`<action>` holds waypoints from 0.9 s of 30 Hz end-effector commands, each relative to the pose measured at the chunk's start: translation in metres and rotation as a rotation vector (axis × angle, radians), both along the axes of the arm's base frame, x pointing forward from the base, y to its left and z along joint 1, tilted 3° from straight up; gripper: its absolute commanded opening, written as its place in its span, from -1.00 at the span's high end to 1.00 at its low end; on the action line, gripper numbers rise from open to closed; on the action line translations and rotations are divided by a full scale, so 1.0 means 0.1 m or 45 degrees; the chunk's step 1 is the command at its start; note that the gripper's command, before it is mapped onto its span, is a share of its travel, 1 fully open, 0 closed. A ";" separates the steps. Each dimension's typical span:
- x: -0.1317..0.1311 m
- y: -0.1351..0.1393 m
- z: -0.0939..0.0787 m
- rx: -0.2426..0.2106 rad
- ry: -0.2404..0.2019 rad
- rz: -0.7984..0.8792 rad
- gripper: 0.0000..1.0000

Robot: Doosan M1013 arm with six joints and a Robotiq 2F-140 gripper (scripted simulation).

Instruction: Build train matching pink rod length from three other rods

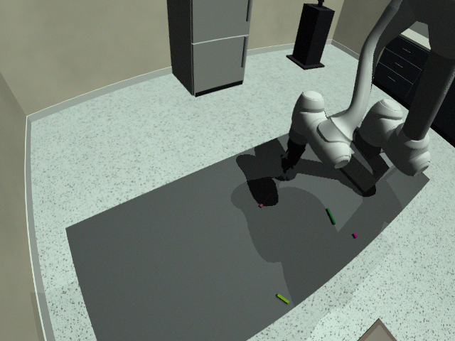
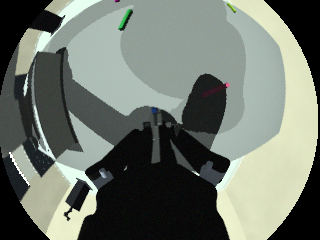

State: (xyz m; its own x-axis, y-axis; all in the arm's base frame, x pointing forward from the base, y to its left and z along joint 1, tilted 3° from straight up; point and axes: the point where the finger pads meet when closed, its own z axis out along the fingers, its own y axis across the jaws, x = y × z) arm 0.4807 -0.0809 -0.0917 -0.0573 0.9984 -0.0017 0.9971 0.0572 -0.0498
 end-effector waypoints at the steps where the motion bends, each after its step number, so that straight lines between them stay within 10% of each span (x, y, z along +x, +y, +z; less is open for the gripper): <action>1: 0.00 -0.01 -0.02 -0.002 -0.003 0.001 0.75; 27: 0.00 -0.01 -0.02 -0.002 -0.003 0.001 0.54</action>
